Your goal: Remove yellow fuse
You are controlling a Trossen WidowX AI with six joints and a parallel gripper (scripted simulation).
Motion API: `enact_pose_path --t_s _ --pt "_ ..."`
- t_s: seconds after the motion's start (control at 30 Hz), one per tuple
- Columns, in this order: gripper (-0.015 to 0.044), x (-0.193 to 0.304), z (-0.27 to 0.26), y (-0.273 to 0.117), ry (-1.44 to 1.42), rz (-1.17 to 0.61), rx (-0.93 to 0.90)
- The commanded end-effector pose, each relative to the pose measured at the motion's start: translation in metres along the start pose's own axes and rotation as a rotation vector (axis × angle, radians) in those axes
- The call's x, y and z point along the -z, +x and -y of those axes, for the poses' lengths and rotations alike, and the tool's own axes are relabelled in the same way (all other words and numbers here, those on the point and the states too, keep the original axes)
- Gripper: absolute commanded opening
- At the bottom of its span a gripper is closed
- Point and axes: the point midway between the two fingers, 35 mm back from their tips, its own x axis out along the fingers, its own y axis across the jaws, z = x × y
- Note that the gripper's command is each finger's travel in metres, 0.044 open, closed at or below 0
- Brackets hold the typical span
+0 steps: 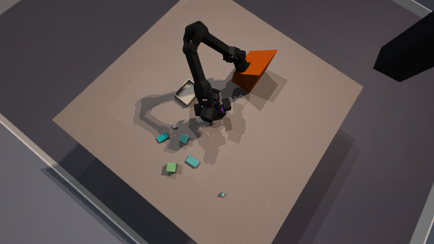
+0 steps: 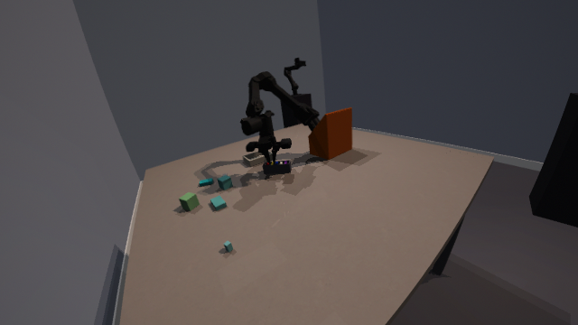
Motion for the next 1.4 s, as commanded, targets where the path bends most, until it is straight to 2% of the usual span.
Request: enact_pose_path --t_s 0.0,0.17,0.53,1.37 --pt "0.0074 0.001 0.000 0.005 -0.006 -0.005 0.001" --pt "0.0074 0.001 0.000 0.005 -0.006 -0.005 0.001" --pt "0.0001 0.001 0.000 0.004 0.000 -0.002 -0.001" --pt "0.0000 0.000 0.000 -0.007 -0.002 -0.002 -0.001"
